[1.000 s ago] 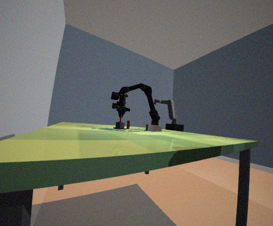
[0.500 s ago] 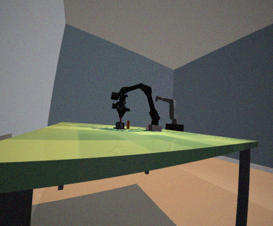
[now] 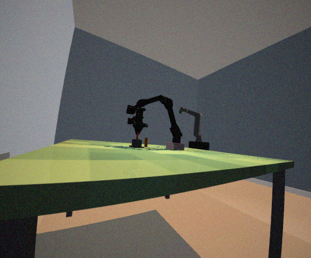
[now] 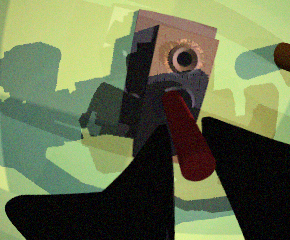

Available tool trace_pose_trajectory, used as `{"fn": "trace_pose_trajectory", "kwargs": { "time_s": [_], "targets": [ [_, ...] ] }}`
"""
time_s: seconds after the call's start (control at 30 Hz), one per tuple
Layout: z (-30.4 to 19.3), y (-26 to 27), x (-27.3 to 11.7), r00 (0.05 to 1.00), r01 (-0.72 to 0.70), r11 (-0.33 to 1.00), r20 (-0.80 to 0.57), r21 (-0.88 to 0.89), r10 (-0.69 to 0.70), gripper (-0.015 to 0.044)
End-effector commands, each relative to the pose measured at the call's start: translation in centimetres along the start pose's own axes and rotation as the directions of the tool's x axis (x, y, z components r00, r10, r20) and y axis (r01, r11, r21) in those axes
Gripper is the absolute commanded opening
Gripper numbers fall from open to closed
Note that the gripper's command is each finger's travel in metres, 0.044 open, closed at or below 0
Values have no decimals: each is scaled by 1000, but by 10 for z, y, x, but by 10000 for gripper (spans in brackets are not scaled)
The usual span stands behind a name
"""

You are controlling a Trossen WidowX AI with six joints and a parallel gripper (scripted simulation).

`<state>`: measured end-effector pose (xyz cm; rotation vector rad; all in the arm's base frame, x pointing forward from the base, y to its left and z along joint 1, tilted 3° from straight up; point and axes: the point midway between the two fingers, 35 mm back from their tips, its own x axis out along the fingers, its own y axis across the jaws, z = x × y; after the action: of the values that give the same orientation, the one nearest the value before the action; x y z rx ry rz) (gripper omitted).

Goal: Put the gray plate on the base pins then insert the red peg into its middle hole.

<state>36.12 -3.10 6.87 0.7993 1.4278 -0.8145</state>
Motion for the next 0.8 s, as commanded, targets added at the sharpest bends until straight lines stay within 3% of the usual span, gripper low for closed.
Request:
{"fn": "trace_pose_trajectory", "kwargs": {
  "time_s": [0.0,0.77],
  "targets": [
    [0,0,0,1000,0,1000,0,0,0,150],
    [-2,0,-9,1000,4,1000,1,-1,-4,150]
  ]
}}
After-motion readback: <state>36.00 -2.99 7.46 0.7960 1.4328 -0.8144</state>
